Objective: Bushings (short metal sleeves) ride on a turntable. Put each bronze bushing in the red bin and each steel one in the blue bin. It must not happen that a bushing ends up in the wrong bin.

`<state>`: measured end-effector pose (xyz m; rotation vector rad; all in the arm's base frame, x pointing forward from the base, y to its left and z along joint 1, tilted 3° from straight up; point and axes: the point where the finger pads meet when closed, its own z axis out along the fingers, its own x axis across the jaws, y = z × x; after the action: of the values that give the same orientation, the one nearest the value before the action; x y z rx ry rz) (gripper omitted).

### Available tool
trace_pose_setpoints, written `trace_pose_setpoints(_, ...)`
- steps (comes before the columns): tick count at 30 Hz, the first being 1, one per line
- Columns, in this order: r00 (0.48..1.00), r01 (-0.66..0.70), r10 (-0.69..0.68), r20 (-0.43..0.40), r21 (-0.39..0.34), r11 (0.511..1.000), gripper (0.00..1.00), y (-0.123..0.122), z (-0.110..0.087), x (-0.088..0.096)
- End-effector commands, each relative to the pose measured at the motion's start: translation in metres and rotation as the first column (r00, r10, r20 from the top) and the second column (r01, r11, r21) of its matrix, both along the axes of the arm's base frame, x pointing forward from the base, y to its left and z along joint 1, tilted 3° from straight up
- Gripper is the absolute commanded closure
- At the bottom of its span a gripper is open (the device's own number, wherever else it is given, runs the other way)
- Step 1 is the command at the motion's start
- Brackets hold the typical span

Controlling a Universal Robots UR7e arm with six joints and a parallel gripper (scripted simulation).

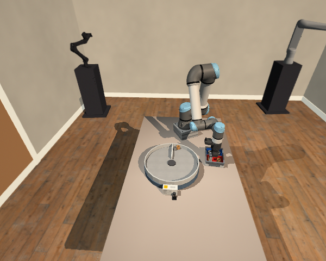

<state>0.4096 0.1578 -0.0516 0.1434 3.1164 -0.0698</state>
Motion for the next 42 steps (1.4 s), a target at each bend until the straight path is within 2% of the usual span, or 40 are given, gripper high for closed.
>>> trace_pose_setpoints(1,1.0,0.0,0.0,0.001,0.0,1.0,0.58,0.0,0.002,0.0)
trace_pose_setpoints(42,1.0,0.0,0.0,0.001,0.0,1.0,0.58,0.001,0.014,0.0)
